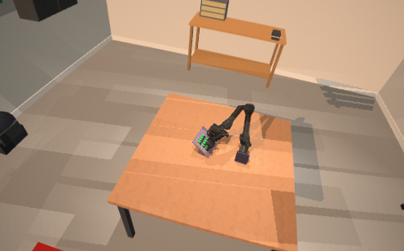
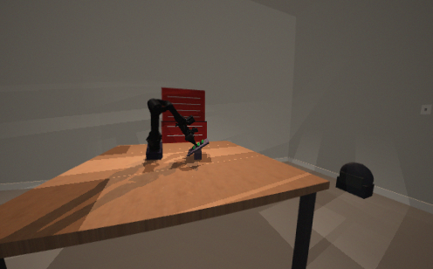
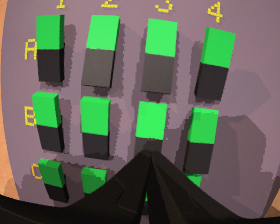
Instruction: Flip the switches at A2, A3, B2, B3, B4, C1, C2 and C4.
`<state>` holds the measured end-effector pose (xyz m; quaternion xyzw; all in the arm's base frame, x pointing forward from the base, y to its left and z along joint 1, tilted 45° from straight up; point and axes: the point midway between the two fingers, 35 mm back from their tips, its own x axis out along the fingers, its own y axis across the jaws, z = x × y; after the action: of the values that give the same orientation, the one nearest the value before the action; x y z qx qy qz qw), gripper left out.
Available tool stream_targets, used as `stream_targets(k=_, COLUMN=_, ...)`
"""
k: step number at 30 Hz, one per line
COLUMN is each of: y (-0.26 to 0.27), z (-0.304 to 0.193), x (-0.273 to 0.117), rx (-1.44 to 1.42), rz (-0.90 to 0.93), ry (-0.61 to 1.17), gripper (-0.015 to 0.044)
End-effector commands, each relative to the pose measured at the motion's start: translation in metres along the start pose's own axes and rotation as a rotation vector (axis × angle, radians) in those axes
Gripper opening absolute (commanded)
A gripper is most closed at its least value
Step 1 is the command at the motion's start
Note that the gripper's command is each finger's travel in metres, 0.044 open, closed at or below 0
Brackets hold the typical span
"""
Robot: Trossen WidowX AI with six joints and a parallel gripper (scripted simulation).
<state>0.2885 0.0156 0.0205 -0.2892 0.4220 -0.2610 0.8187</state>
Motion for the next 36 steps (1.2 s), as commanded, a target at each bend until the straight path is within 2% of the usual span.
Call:
stream_targets(k=1, y=0.0008, z=-0.0006, x=0.0008, rx=-0.004, rz=0.004, ry=0.002, gripper=0.0000)
stream_targets(k=36, y=0.0008, z=-0.0007, x=0.0055, rx=-0.004, rz=0.004, ry=0.002, gripper=0.0000)
